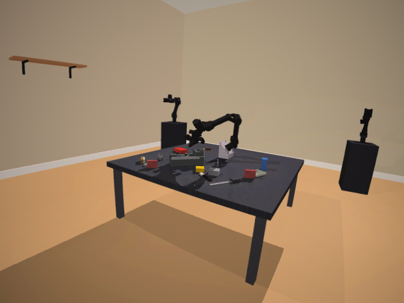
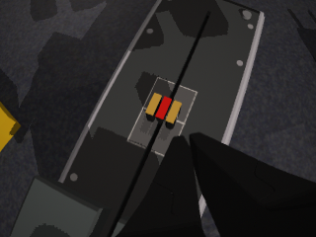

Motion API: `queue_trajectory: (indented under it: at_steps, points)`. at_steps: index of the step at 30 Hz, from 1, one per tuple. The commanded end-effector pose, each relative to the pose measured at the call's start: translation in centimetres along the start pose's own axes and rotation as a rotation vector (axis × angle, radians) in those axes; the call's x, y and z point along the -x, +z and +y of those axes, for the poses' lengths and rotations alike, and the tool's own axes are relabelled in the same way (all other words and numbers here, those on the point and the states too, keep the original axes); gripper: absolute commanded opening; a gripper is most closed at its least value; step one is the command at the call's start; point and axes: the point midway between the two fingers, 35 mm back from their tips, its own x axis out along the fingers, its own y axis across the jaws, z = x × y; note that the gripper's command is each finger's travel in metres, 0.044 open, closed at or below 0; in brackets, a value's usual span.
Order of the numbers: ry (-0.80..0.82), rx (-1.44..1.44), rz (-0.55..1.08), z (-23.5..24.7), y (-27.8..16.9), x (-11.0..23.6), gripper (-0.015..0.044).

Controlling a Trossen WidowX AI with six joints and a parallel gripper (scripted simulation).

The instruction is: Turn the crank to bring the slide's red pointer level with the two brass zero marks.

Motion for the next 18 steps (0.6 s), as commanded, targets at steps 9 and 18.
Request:
queue_trajectory:
  at_steps: [9,18]
  points:
    - [0.0,0.0,0.0,0.0,0.0,0.0,0.0]
    - [0.0,0.0,0.0,0.0,0.0,0.0,0.0131]
